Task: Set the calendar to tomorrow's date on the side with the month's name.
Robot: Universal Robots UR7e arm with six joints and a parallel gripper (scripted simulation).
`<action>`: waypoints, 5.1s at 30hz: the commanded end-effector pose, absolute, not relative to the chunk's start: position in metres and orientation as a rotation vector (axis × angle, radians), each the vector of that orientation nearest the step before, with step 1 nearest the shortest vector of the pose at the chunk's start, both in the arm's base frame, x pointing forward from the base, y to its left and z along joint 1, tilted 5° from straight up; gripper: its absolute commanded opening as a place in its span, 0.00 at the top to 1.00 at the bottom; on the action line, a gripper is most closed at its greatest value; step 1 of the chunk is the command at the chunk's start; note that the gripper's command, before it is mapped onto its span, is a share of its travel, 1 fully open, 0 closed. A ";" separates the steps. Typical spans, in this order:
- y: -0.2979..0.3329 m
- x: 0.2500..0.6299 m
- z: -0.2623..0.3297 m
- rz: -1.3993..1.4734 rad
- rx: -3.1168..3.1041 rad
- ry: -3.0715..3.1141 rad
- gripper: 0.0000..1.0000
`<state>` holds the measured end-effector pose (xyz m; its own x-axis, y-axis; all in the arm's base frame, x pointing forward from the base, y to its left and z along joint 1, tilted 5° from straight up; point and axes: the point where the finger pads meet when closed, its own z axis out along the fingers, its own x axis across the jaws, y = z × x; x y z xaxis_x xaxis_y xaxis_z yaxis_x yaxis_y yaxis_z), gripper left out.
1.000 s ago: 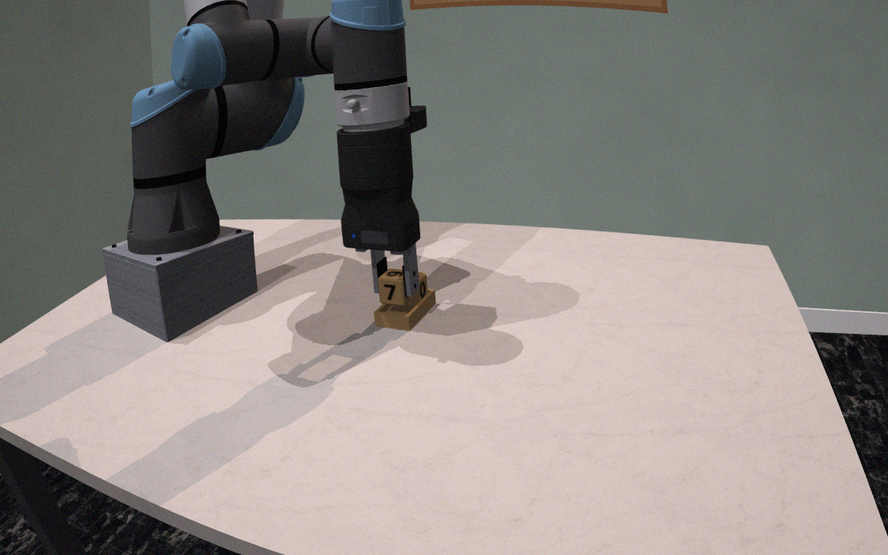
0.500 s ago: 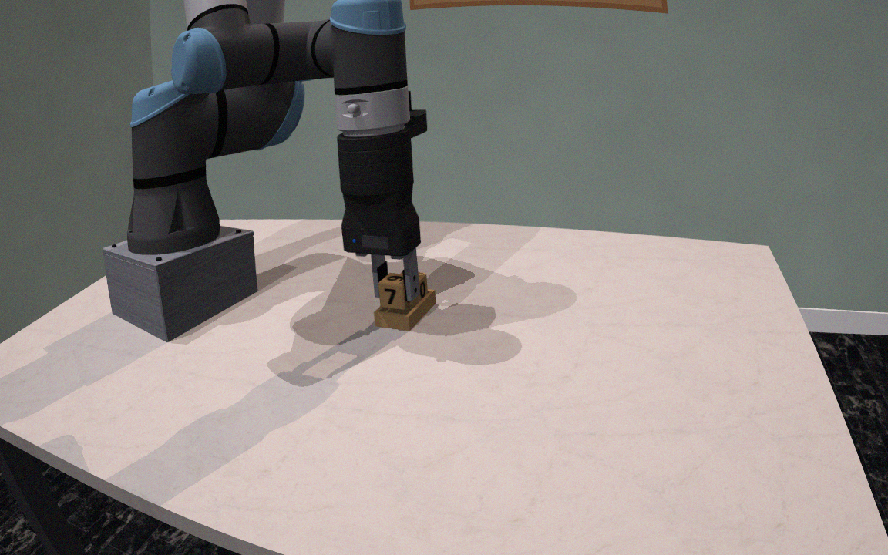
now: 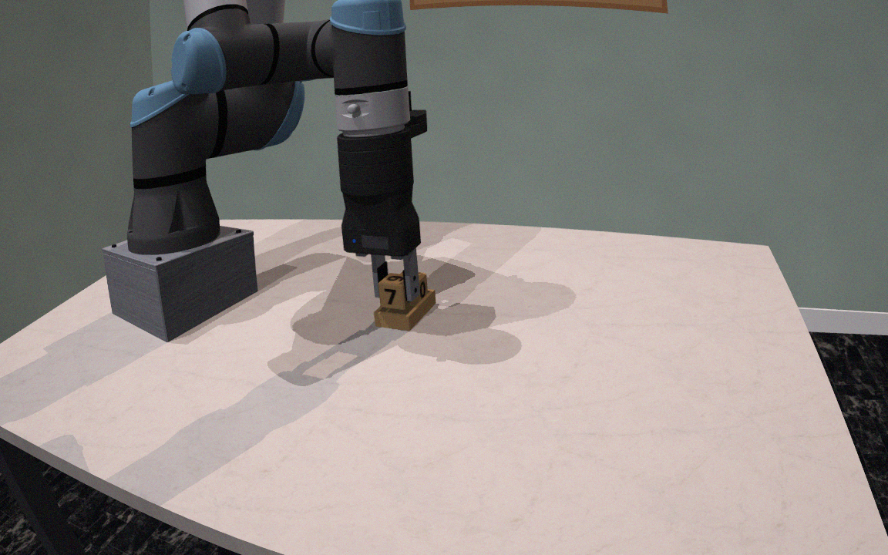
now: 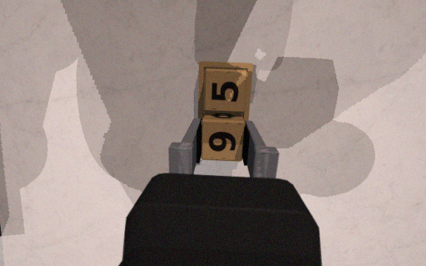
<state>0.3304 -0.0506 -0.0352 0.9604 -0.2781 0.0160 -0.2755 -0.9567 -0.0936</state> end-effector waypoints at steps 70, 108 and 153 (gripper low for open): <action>-0.050 0.331 -0.045 -0.046 -3.021 0.427 0.43; -0.050 0.331 -0.045 -0.046 -3.021 0.427 0.43; -0.050 0.331 -0.043 -0.046 -3.021 0.427 0.13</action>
